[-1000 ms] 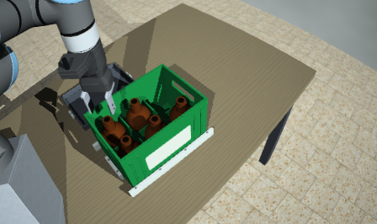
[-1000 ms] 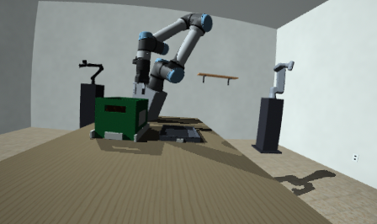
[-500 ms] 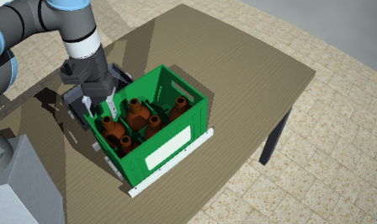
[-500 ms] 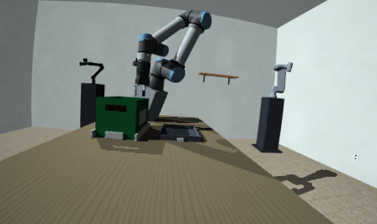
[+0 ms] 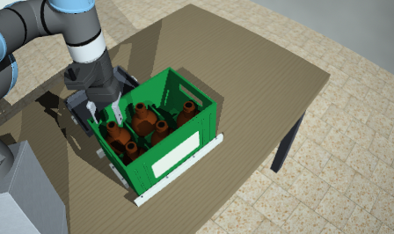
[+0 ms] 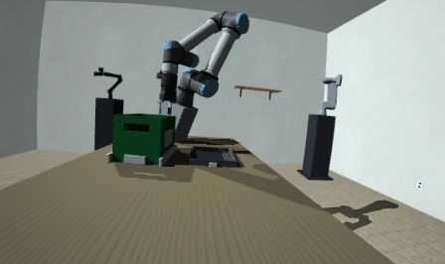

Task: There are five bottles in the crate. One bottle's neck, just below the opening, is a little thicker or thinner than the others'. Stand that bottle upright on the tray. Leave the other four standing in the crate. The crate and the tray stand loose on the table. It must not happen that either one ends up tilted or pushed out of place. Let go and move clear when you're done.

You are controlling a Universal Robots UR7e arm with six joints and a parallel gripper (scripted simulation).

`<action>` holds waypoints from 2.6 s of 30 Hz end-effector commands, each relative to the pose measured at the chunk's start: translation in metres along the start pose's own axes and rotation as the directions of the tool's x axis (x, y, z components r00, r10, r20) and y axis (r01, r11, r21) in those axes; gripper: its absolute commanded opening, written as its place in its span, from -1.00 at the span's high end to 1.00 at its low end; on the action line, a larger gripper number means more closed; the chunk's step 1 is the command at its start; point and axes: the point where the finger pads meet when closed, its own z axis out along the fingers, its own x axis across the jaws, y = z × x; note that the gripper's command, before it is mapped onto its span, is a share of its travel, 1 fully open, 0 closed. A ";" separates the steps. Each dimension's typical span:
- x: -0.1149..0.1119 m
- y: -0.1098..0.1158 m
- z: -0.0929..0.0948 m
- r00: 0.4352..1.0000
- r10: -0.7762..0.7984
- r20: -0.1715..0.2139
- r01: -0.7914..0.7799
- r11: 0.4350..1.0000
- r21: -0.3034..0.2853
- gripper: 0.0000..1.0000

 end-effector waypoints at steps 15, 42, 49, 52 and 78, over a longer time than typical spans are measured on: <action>0.000 0.000 0.000 1.000 0.000 0.001 0.000 1.000 0.000 -1.00; 0.000 0.000 0.000 1.000 0.000 0.001 0.000 1.000 0.000 -1.00; 0.000 0.000 0.002 1.000 0.000 0.001 0.000 1.000 0.000 -1.00; 0.000 0.000 0.003 1.000 0.000 0.001 0.000 1.000 0.000 -1.00; 0.000 0.000 0.029 1.000 0.000 0.001 0.000 1.000 0.000 -1.00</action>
